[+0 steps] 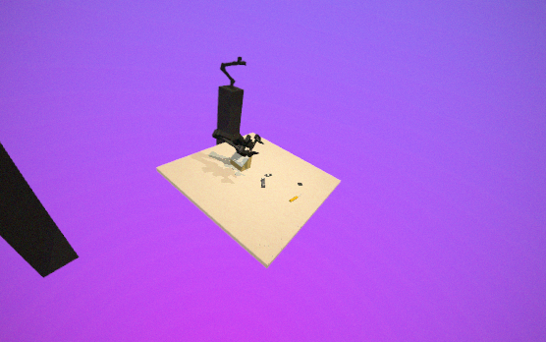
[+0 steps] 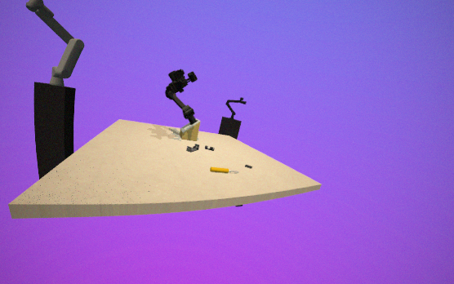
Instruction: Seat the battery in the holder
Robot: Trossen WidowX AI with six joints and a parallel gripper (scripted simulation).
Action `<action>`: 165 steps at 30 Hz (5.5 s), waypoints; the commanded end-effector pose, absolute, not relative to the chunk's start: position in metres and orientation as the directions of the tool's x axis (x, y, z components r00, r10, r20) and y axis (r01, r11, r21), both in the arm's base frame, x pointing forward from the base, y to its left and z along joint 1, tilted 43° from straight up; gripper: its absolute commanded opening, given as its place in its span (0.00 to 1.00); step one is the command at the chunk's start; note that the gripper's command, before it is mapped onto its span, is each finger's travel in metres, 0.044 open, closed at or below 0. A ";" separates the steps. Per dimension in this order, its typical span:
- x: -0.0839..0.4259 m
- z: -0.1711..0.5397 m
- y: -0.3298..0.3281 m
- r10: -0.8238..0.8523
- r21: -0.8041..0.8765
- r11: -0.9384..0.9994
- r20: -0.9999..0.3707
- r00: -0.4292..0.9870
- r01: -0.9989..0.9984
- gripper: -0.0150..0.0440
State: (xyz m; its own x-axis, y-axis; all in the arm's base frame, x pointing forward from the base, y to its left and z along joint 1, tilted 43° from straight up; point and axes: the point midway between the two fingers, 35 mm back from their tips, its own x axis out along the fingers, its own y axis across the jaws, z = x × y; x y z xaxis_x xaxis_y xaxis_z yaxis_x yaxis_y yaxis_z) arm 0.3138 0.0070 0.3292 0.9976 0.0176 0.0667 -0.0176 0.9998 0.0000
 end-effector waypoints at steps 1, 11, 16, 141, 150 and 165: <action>0.315 0.328 0.007 0.017 0.007 1.000 0.061 0.998 -0.017 0.89; 0.371 0.196 0.015 -0.085 0.469 0.825 -0.447 0.891 0.314 0.67; 0.378 0.118 0.012 -0.184 0.528 0.558 -0.673 0.716 0.640 0.67; 0.319 -0.008 -0.095 -0.663 -0.350 0.246 -0.741 -0.106 0.904 0.39; 0.320 0.015 -0.113 -0.666 -0.479 0.409 -0.739 -0.105 0.777 0.39; 0.311 -0.016 -0.134 -0.495 -0.472 0.404 -0.833 -0.247 0.784 0.39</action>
State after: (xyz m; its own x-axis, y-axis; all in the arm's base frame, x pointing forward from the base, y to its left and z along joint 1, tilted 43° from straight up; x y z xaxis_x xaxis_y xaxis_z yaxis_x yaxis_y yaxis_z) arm 0.3143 -0.1283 -0.0069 -0.2068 -0.5479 -0.8105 0.7820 0.4054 -0.4735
